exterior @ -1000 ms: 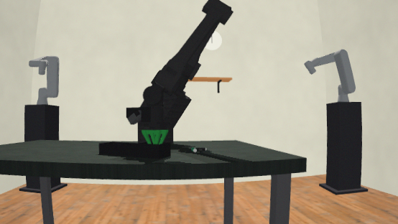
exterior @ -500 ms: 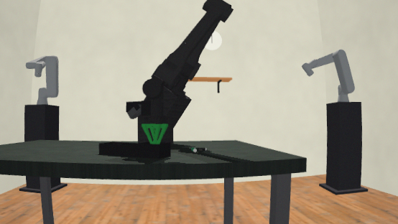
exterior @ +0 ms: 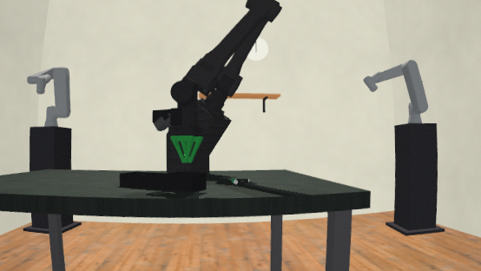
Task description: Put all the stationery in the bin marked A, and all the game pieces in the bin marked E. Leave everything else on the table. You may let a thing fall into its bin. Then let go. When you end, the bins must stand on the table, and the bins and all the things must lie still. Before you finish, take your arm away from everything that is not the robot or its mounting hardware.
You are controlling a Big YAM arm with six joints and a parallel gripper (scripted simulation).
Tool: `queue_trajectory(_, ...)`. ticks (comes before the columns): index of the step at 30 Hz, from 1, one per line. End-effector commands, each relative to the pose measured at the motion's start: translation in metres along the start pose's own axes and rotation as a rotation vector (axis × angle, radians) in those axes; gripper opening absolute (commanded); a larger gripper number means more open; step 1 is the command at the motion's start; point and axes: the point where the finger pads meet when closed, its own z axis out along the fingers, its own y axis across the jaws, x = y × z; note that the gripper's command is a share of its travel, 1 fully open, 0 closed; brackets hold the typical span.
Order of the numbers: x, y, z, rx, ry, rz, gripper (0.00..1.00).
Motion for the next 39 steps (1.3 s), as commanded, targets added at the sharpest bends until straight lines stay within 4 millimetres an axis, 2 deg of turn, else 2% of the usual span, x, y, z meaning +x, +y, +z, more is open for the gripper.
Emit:
queue_trajectory(1,-0.002,-0.012,0.010,0.040,-0.007,-0.007,0.28)
queue_trajectory(5,-0.004,-0.012,0.011,0.033,-0.007,0.004,0.28)
queue_trajectory(6,-0.006,-0.009,0.007,0.022,-0.005,0.007,0.28)
queue_trajectory(7,0.002,0.001,-0.004,-0.014,0.006,-0.013,0.28)
queue_trajectory(9,-0.001,0.001,0.000,-0.001,0.000,-0.004,0.28)
queue_trajectory(10,-0.010,-0.001,-0.009,-0.024,0.005,-0.060,0.53)
queue_trajectory(13,-0.038,-0.027,0.001,0.004,-0.003,-0.191,0.53)
queue_trajectory(15,-0.051,-0.038,0.001,0.005,-0.002,-0.268,0.53)
queue_trajectory(17,-0.051,-0.038,0.001,0.005,-0.002,-0.268,0.53)
queue_trajectory(27,-0.110,-0.095,-0.002,0.017,-0.010,-0.534,0.53)
queue_trajectory(30,-0.110,-0.095,-0.002,0.023,-0.013,-0.595,0.53)
queue_trajectory(32,-0.098,-0.080,-0.009,0.023,-0.017,-0.632,0.53)
queue_trajectory(34,-0.098,-0.080,-0.009,0.023,-0.017,-0.632,0.53)
queue_trajectory(36,-0.103,-0.094,-0.002,0.032,-0.013,-0.713,0.53)
queue_trajectory(39,-0.100,-0.095,0.001,0.027,-0.012,-0.792,0.53)
